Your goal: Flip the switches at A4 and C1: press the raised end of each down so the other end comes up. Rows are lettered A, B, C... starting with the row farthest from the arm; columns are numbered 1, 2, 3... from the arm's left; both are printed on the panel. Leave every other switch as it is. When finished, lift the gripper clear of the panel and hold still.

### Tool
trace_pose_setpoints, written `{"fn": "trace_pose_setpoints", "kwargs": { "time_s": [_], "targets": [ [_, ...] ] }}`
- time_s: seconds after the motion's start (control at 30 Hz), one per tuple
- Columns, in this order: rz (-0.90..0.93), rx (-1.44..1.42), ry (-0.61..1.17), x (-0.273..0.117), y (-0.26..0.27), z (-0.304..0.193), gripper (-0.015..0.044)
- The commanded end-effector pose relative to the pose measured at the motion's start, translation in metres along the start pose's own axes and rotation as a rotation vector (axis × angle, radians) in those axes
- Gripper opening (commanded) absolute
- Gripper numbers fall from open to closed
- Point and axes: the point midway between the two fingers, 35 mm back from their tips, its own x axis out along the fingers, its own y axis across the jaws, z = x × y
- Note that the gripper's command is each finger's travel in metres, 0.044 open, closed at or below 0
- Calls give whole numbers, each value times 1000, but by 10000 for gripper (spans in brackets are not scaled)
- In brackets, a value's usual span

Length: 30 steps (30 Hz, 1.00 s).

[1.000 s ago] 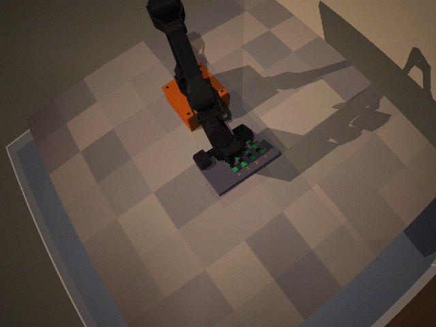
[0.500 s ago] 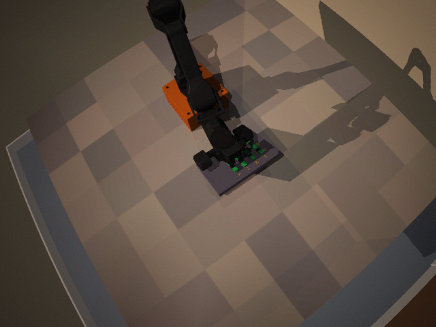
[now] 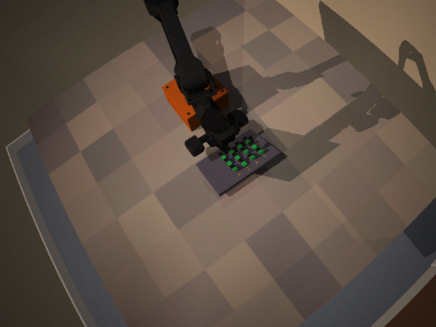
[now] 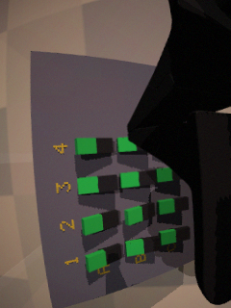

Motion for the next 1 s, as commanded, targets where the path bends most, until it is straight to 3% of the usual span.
{"fn": "trace_pose_setpoints", "kwargs": {
  "time_s": [0.0, 0.4, 0.97],
  "targets": [
    [6, -3, 13, -3, 8, -4, 0],
    [12, 1, 18, -5, 100, -78, 0],
    [13, 1, -14, 38, 103, -84, 0]
  ]
}}
